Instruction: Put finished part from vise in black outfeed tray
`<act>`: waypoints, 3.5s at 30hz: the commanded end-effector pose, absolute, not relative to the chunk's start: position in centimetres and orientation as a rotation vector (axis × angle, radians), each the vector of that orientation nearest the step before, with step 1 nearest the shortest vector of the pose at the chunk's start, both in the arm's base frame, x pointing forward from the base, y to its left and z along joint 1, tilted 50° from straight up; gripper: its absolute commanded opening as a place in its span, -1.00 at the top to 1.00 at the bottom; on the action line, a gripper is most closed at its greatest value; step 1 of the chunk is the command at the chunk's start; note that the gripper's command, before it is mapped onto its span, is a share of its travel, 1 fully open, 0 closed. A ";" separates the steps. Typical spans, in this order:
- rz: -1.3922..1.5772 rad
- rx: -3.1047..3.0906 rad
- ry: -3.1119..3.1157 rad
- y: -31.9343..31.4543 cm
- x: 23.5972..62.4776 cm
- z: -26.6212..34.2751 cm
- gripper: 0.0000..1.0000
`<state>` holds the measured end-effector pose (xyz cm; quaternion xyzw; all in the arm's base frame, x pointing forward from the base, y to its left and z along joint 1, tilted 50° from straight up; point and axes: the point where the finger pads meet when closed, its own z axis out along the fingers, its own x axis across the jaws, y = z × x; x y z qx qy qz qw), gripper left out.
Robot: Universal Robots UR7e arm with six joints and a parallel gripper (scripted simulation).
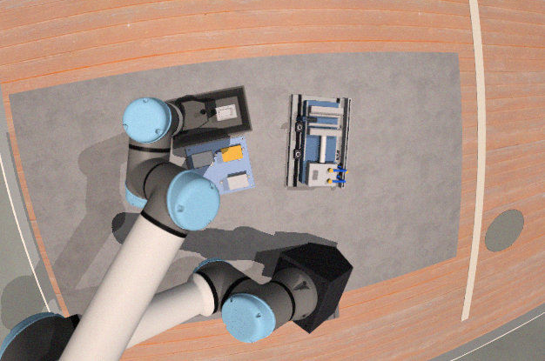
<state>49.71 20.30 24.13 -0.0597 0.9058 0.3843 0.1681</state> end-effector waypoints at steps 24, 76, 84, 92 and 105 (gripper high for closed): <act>1.092 -0.170 2.575 20.4 49.8 24.1 1.00; 1.092 -0.170 2.575 21.2 50.1 23.3 1.00; 1.092 -0.170 2.575 21.2 50.1 23.3 1.00; 1.092 -0.170 2.575 21.2 50.1 23.3 1.00; 1.092 -0.170 2.575 21.2 50.1 23.3 -1.00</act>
